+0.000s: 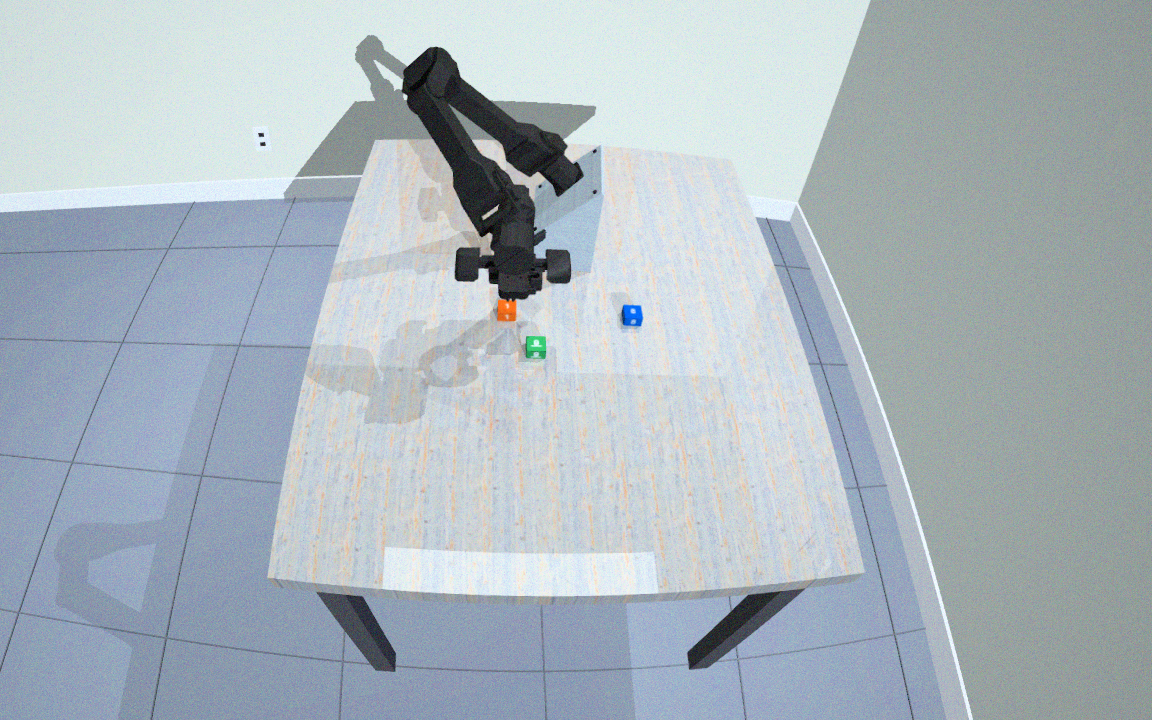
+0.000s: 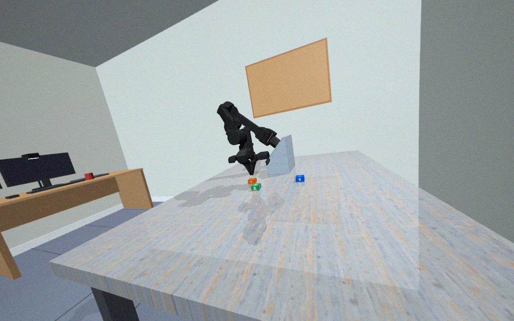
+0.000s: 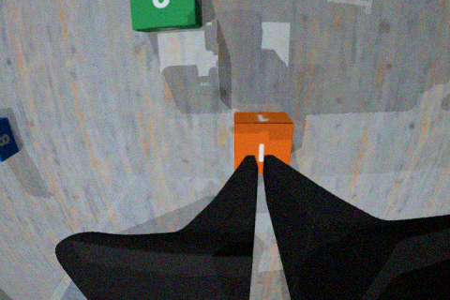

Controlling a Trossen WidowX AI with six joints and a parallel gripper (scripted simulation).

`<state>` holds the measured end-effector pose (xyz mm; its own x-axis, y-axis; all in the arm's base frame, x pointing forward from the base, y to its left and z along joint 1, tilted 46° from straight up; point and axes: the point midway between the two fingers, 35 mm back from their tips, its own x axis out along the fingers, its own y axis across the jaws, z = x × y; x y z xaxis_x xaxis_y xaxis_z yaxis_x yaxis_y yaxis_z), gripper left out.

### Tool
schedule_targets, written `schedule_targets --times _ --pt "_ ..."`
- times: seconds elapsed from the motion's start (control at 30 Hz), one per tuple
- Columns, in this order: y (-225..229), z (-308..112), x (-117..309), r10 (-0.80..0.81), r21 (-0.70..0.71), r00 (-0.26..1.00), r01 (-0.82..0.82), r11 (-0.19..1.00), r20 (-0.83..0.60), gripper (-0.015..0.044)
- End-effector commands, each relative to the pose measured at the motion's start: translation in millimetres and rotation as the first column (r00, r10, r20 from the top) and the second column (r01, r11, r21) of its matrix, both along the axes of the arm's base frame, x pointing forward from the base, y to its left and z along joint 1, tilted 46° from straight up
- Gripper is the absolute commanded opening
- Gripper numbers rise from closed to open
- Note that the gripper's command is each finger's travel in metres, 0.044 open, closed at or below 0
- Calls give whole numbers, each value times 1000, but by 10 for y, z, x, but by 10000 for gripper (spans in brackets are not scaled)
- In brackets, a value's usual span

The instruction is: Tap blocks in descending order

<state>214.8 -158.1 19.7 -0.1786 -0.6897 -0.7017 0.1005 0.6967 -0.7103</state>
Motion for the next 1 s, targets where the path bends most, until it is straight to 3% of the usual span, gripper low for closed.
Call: schedule_targets --times 0.0,0.23,0.47,0.73,0.97 --pt "35 48 50 -1 -4 1000 1 1000 15 46" --pt "840 -378 638 22 68 999 -24 997 39 230" --pt "1750 -876 811 17 81 999 -19 997 29 400" --pt "2676 -1472 540 -2 19 1000 1 1000 20 400" --pt "2724 -1509 511 -3 13 1000 2 1000 21 400"
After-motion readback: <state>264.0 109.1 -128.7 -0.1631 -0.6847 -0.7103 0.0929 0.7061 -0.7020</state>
